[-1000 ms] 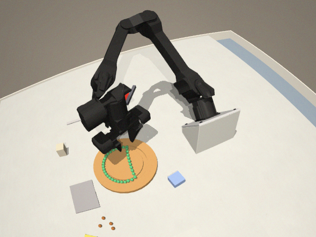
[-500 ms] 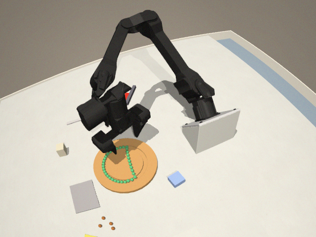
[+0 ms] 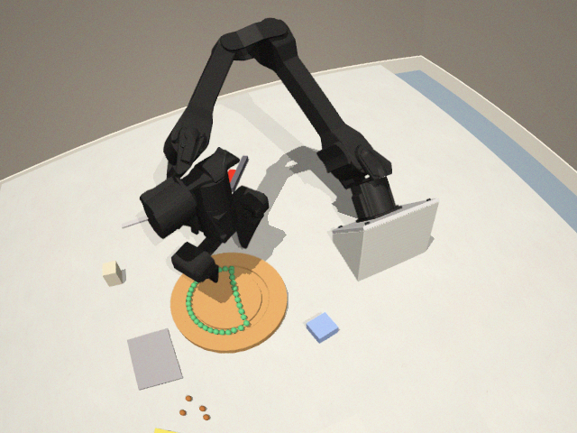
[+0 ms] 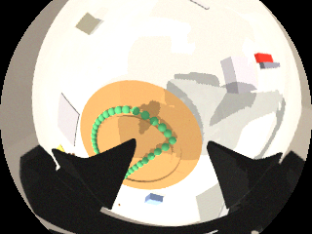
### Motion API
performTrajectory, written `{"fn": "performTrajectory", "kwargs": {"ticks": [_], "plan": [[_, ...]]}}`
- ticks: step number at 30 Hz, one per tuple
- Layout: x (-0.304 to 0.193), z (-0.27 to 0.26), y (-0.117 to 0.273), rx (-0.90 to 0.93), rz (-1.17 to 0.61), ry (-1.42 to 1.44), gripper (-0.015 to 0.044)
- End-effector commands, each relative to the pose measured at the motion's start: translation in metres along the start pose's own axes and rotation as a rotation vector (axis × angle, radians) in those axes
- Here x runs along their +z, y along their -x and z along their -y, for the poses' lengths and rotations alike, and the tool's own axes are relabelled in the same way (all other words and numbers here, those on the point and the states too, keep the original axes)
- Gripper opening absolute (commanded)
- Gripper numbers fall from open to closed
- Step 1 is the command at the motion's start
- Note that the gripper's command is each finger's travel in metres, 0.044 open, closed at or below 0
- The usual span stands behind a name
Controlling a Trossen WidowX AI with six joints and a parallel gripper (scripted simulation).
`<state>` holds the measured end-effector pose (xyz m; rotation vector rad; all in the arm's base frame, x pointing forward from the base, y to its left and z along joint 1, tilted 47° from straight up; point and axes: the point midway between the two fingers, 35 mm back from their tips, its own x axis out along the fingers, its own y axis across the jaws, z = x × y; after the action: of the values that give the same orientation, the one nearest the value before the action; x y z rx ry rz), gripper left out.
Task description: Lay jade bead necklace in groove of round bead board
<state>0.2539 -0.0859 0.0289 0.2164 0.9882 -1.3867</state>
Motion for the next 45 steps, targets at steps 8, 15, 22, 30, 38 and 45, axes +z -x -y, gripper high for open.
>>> {"fn": "performTrajectory", "kwargs": {"ticks": [8,15,22,30,38,45], "plan": [[-0.004,-0.005,0.015,0.006,-0.001,1.095,0.012],[-0.007,-0.007,0.023,0.006,0.0,1.696,0.012],[-0.008,-0.008,0.028,0.006,0.002,2.092,0.012],[-0.009,-0.008,0.03,0.006,0.002,2.285,0.012],[-0.009,-0.008,0.03,0.006,0.002,2.285,0.012],[-0.009,-0.008,0.03,0.006,0.002,2.285,0.012]]}}
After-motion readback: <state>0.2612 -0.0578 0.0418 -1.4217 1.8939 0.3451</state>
